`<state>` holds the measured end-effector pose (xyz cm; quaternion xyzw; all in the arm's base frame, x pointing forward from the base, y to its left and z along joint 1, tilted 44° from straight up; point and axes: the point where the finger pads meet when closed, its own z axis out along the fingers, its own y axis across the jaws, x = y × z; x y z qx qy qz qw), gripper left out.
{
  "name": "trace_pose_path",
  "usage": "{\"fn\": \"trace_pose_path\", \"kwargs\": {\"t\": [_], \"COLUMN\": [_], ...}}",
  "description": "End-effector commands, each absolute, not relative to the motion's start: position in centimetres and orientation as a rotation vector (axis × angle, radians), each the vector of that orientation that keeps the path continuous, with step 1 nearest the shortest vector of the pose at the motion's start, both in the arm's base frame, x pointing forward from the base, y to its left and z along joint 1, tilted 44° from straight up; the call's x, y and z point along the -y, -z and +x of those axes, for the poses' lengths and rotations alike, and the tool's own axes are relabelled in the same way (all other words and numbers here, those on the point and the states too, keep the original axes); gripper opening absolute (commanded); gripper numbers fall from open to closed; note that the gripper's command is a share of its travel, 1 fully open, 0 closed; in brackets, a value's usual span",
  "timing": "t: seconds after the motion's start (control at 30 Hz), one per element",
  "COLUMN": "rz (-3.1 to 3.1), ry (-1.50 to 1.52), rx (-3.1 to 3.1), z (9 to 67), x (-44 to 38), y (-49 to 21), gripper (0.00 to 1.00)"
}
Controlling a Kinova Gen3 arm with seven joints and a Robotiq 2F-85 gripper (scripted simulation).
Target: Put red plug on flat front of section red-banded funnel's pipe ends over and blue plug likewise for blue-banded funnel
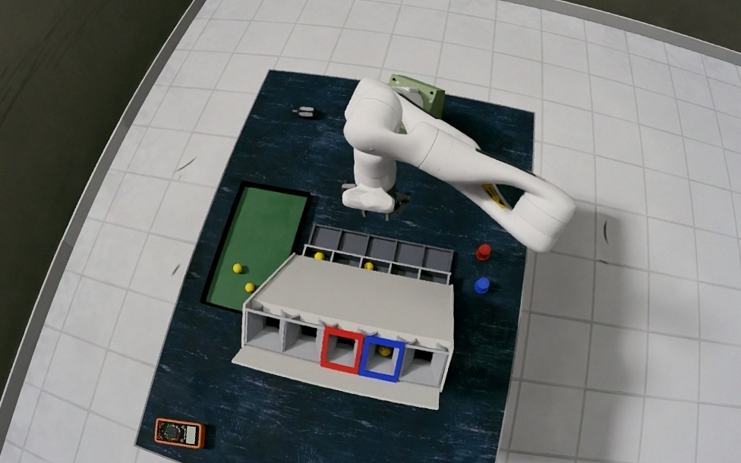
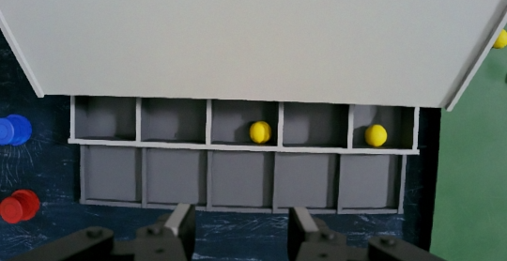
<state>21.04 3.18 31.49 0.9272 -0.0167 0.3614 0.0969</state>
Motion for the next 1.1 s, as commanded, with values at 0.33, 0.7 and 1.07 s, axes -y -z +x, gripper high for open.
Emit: {"fn": "trace_pose_path", "kwargs": {"t": [0.33, 0.7, 1.07], "rz": [2.746, 2.746, 2.745], "ry": [-1.071, -1.071, -1.068], "rx": [0.049, 0.049, 0.048], "z": [21.0, 21.0, 22.9], "x": [-3.2, -3.2, 5.8], "y": [-31.5, -31.5, -29.3], "gripper": [0.50, 0.50, 0.50]}}
